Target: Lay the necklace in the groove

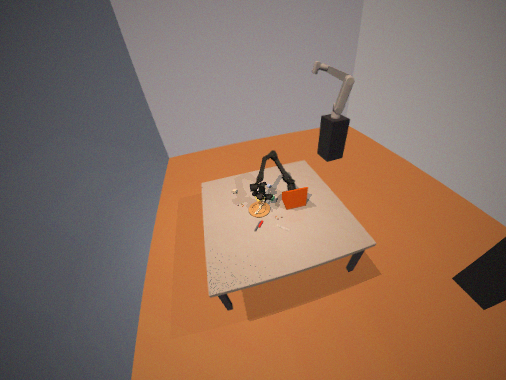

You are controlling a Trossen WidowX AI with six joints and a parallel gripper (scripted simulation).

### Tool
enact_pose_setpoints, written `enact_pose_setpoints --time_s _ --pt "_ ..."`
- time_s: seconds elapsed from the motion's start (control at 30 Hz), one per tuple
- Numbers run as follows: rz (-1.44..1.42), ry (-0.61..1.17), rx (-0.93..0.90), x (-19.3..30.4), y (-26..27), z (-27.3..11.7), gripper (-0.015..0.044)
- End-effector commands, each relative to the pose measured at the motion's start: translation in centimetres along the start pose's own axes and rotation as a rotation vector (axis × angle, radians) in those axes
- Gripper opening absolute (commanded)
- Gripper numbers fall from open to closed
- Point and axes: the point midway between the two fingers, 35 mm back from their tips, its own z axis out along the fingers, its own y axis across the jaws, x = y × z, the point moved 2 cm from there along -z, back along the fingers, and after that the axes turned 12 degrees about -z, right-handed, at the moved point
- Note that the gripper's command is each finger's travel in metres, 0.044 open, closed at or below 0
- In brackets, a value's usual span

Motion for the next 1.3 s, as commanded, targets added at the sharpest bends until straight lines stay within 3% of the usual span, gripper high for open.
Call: enact_pose_setpoints --time_s 0.0,0.57,0.9,1.27 --pt "-0.01 0.004 -0.005 0.0 0.2 0.9 0.025" --pt "-0.013 0.008 -0.005 0.2 0.5 2.6 0.025" --pt "-0.005 0.004 -0.003 0.2 0.3 2.4 0.0" --pt "-0.005 0.004 -0.003 0.2 0.3 2.4 0.0"
